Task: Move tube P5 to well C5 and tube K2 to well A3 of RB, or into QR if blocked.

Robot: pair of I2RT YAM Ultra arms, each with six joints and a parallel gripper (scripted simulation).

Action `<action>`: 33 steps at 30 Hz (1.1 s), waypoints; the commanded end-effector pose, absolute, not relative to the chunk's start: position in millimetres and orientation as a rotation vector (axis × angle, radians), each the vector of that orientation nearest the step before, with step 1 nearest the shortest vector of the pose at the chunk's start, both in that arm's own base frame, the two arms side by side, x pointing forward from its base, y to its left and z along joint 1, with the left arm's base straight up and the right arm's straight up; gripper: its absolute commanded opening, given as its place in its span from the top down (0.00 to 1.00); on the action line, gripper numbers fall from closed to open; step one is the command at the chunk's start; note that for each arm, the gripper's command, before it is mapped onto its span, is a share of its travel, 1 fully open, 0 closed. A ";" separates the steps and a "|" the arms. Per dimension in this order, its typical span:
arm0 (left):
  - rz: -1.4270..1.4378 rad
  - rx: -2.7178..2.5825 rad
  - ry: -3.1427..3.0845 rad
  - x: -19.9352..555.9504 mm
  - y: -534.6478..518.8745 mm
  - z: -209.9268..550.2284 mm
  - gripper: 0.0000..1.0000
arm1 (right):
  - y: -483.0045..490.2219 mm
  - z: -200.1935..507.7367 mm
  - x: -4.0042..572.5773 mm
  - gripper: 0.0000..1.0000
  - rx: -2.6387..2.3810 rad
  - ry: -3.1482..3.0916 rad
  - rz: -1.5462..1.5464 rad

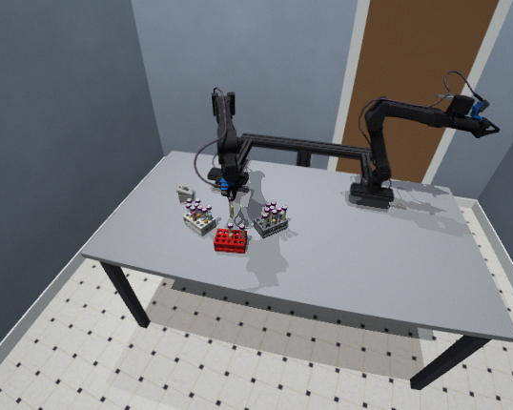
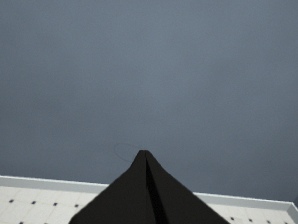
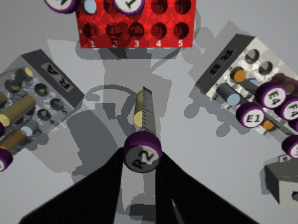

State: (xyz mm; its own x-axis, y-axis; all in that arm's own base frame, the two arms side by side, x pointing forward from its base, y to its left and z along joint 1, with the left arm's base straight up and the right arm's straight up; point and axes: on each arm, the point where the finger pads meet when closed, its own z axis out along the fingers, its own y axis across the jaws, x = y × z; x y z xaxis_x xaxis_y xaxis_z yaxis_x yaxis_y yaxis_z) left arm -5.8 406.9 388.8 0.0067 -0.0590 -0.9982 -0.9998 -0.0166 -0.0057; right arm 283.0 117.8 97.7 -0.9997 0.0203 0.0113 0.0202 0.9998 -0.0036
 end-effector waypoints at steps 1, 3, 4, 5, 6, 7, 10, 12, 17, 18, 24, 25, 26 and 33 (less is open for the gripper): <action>1.221 -1.221 1.202 -7.3 397.8 415.9 1.00 | 123.6 111.9 287.0 1.00 -0.270 -3.155 -0.018; 1.221 -1.221 1.202 -7.3 397.8 415.9 1.00 | 123.6 111.9 287.1 1.00 -0.375 -3.143 -0.019; 1.221 -1.221 1.202 -7.3 397.8 415.9 1.00 | 123.6 111.9 287.1 1.00 -0.427 -3.137 -0.020; 1.221 -1.221 1.202 -7.3 397.8 415.9 1.00 | 123.6 111.9 287.1 1.00 -0.479 -3.129 -0.020; 1.221 -1.221 1.202 -7.3 397.8 415.9 1.00 | 123.6 111.9 287.1 1.00 -0.532 -3.120 -0.020; 1.221 -1.221 1.202 -7.3 397.8 415.9 1.00 | 123.5 111.9 287.1 1.00 -0.583 -3.111 -0.021; 1.221 -1.221 1.202 -7.3 397.8 415.9 1.00 | 123.4 111.9 287.1 1.00 -0.738 -3.078 -0.022; 1.221 -1.221 1.202 -7.3 397.8 415.9 1.00 | 123.3 111.9 287.2 1.00 -0.840 -3.051 -0.022; 1.221 -1.221 1.202 -7.3 397.8 415.9 1.00 | 123.2 111.9 287.2 1.00 -0.992 -3.005 -0.023; 1.221 -1.221 1.202 -7.3 397.8 415.9 1.00 | 123.2 111.9 287.2 1.00 -0.995 -3.004 -0.023; 1.221 -1.221 1.202 -7.3 397.8 415.9 1.00 | 99.3 104.5 298.5 1.00 -0.997 -2.981 0.008; 1.221 -1.221 1.202 -7.3 397.8 415.9 1.00 | 96.3 104.7 300.1 1.00 -0.997 -2.981 0.008; 1.221 -1.221 1.202 -7.3 397.8 415.9 1.00 | 93.4 107.1 301.7 1.00 -0.999 -2.986 0.001; 1.221 -1.221 1.202 -7.3 397.8 415.9 1.00 | 81.6 105.8 309.4 1.00 -0.996 -2.980 0.006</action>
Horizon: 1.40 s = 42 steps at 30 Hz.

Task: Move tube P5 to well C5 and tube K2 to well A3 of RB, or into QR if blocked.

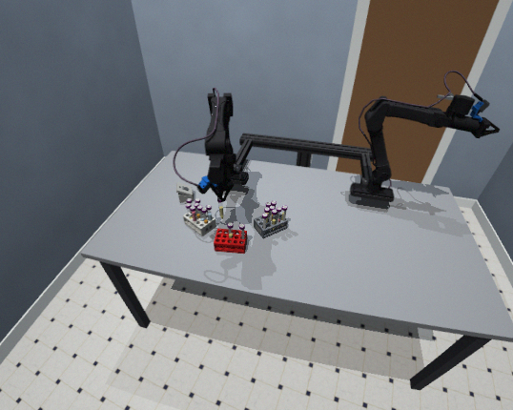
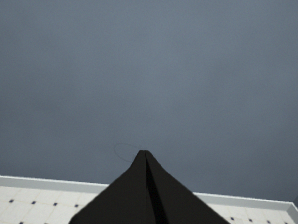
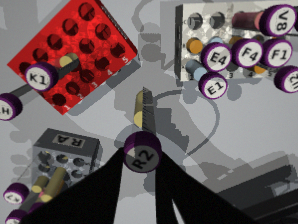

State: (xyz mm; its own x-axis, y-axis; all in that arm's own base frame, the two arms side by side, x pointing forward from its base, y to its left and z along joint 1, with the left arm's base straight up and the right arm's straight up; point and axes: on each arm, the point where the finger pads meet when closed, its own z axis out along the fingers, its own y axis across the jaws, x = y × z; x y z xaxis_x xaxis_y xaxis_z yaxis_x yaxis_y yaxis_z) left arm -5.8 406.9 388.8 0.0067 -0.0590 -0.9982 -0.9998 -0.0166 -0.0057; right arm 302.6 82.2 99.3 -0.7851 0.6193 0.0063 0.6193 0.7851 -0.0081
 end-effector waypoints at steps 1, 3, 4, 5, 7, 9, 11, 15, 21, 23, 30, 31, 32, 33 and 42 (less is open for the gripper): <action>1.221 -1.221 1.202 -7.3 397.8 415.9 1.00 | 86.2 105.9 309.8 1.00 -0.975 -2.987 0.006; 1.221 -1.221 1.202 -7.3 397.8 415.9 1.00 | 85.9 106.0 313.2 1.00 -0.978 -2.986 0.005; 1.221 -1.221 1.202 -7.3 397.8 415.9 1.00 | 85.0 106.0 315.2 1.00 -0.983 -2.984 0.005; 1.221 -1.221 1.202 -7.3 397.8 415.9 1.00 | 84.1 106.1 317.1 1.00 -0.988 -2.982 0.005; 1.221 -1.221 1.202 -7.3 397.8 415.9 1.00 | 82.4 106.2 320.9 1.00 -0.996 -2.980 0.005; 1.221 -1.221 1.202 -7.3 397.8 415.9 1.00 | 82.6 106.4 324.2 1.00 -0.996 -2.980 0.005; 1.221 -1.221 1.202 -7.3 397.8 415.9 1.00 | 82.8 106.5 327.5 1.00 -0.996 -2.980 0.005; 1.221 -1.221 1.202 -7.3 397.8 415.9 1.00 | 83.1 106.7 332.5 1.00 -0.996 -2.980 0.005; 1.221 -1.221 1.202 -7.3 397.8 415.9 1.00 | 83.6 107.0 340.7 1.00 -0.996 -2.980 0.005; 1.221 -1.221 1.202 -7.3 397.8 415.9 1.00 | 83.8 107.0 344.0 1.00 -0.996 -2.980 0.005; 1.221 -1.221 1.202 -7.3 397.8 415.9 1.00 | 84.7 106.9 355.6 1.00 -0.996 -2.980 0.005; 1.221 -1.221 1.202 -7.3 397.8 415.9 1.00 | 84.9 107.0 357.2 1.00 -0.995 -2.980 0.005; 1.221 -1.221 1.202 -7.3 397.8 415.9 1.00 | 84.9 107.0 357.2 1.00 -0.995 -2.980 0.005; 1.221 -1.221 1.202 -7.3 397.8 415.9 1.00 | 84.9 107.0 357.2 1.00 -0.995 -2.980 0.005; 1.221 -1.221 1.202 -7.3 397.8 415.9 1.00 | 85.5 107.1 372.1 1.00 -0.997 -2.980 0.004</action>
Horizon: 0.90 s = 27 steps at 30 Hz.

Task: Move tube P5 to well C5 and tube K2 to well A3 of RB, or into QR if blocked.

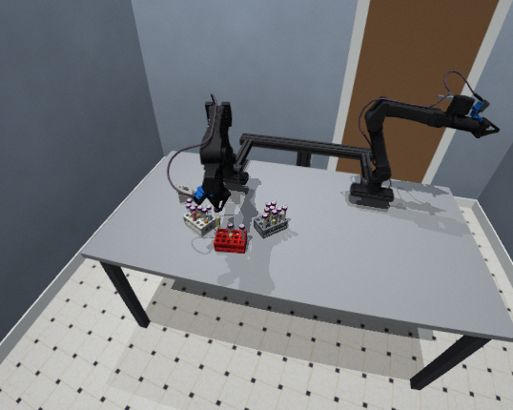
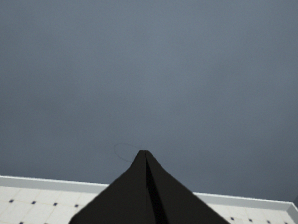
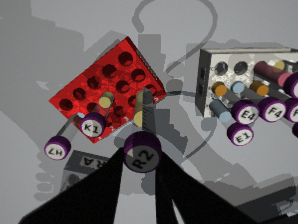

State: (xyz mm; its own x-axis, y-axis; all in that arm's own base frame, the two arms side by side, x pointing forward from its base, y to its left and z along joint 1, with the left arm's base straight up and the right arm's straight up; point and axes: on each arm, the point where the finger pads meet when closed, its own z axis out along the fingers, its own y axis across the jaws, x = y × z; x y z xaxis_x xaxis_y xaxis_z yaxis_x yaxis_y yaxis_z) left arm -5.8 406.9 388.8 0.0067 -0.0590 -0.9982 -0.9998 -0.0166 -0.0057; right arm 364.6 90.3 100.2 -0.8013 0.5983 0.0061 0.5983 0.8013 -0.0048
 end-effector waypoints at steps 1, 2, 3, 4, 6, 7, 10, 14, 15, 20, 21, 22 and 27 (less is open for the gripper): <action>1.221 -1.221 1.202 -7.3 397.8 415.9 1.00 | 85.5 107.1 373.8 1.00 -0.997 -2.980 0.004; 1.221 -1.221 1.202 -7.3 397.8 415.9 1.00 | 85.7 107.1 375.4 1.00 -0.996 -2.980 0.004; 1.221 -1.221 1.202 -7.3 397.8 415.9 1.00 | 86.2 107.0 376.9 1.00 -0.995 -2.981 0.004; 1.221 -1.221 1.202 -7.3 397.8 415.9 1.00 | 86.3 107.0 378.6 1.00 -0.995 -2.981 0.004; 1.221 -1.221 1.202 -7.3 397.8 415.9 1.00 | 89.7 108.2 376.2 1.00 -0.995 -2.988 -0.008; 1.221 -1.221 1.202 -7.3 397.8 415.9 1.00 | 89.7 108.2 376.2 1.00 -0.995 -2.988 -0.008; 1.221 -1.221 1.202 -7.3 397.8 415.9 1.00 | 89.7 108.3 376.2 1.00 -0.995 -2.988 -0.008; 1.221 -1.221 1.202 -7.3 397.8 415.9 1.00 | 89.7 108.5 376.2 1.00 -0.995 -2.988 -0.008; 1.221 -1.221 1.202 -7.3 397.8 415.9 1.00 | 89.7 108.5 376.2 1.00 -0.995 -2.988 -0.008; 1.221 -1.221 1.202 -7.3 397.8 415.9 1.00 | 89.7 108.8 376.2 1.00 -0.995 -2.988 -0.008; 1.221 -1.221 1.202 -7.3 397.8 415.9 1.00 | 89.7 108.8 376.2 1.00 -0.995 -2.988 -0.008; 1.221 -1.221 1.202 -7.3 397.8 415.9 1.00 | 89.7 108.9 376.2 1.00 -0.995 -2.988 -0.008; 1.221 -1.221 1.202 -7.3 397.8 415.9 1.00 | 89.7 109.0 376.2 1.00 -0.995 -2.988 -0.008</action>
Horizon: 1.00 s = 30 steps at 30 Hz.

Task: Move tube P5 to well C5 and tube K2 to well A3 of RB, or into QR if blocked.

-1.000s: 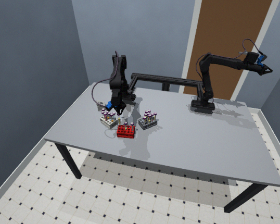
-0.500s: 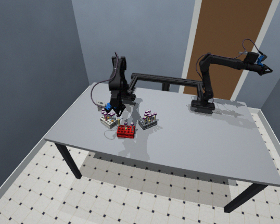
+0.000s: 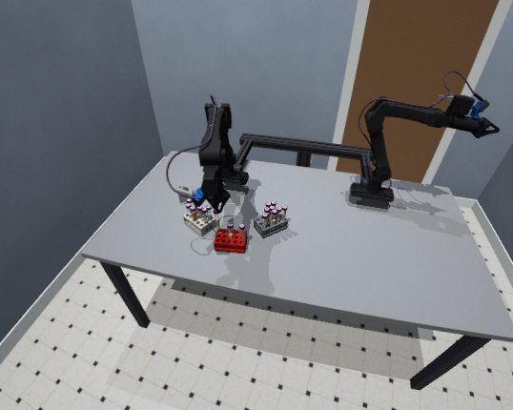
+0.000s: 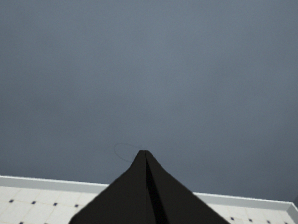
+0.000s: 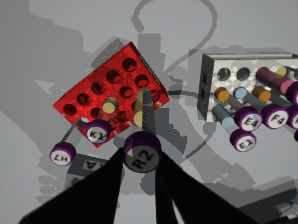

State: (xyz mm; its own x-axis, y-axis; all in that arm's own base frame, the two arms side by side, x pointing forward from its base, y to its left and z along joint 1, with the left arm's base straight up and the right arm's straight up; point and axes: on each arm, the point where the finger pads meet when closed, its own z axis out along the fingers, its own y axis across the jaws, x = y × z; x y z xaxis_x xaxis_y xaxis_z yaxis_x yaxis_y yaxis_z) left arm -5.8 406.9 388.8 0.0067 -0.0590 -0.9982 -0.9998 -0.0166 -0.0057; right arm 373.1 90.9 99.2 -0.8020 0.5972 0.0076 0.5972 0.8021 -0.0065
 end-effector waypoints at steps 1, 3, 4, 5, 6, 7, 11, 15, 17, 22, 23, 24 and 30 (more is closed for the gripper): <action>1.221 -1.221 1.202 -7.3 397.8 415.9 1.00 | 89.7 109.1 376.2 1.00 -0.995 -2.988 -0.008; 1.221 -1.221 1.202 -7.3 397.8 415.9 1.00 | 87.1 114.8 378.9 1.00 -1.001 -2.997 -0.012; 1.221 -1.221 1.202 -7.3 397.8 415.9 1.00 | 86.7 110.8 379.3 1.00 -0.998 -2.988 -0.003; 1.221 -1.221 1.202 -7.3 397.8 415.9 1.00 | 86.4 107.5 379.8 1.00 -0.997 -2.980 0.004; 1.221 -1.221 1.202 -7.3 397.8 415.9 1.00 | 86.0 107.6 380.3 1.00 -0.998 -2.980 0.004; 1.221 -1.221 1.202 -7.3 397.8 415.9 1.00 | 85.8 107.8 380.8 1.00 -0.999 -2.979 0.004; 1.221 -1.221 1.202 -7.3 397.8 415.9 1.00 | 85.8 111.0 382.6 1.00 -1.001 -2.985 -0.001; 1.221 -1.221 1.202 -7.3 397.8 415.9 1.00 | 85.9 114.8 383.1 1.00 -1.004 -2.992 -0.009; 1.221 -1.221 1.202 -7.3 397.8 415.9 1.00 | 85.9 115.0 383.2 1.00 -1.005 -2.993 -0.010; 1.221 -1.221 1.202 -7.3 397.8 415.9 1.00 | 84.3 109.3 377.6 1.00 -1.002 -2.987 -0.003; 1.221 -1.221 1.202 -7.3 397.8 415.9 1.00 | 84.3 108.8 377.7 1.00 -1.003 -2.991 -0.007; 1.221 -1.221 1.202 -7.3 397.8 415.9 1.00 | 84.5 109.0 378.8 1.00 -1.004 -2.996 -0.012; 1.221 -1.221 1.202 -7.3 397.8 415.9 1.00 | 85.2 106.8 382.8 1.00 -1.006 -2.999 -0.015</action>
State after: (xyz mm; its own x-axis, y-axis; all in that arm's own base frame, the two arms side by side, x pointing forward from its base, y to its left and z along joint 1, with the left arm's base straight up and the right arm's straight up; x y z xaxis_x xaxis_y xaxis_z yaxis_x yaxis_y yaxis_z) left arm -5.8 406.9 388.8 0.0067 -0.0590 -0.9982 -0.9998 -0.0166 -0.0057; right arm 376.1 90.9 101.0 -0.8022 0.5970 0.0090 0.5969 0.8022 -0.0081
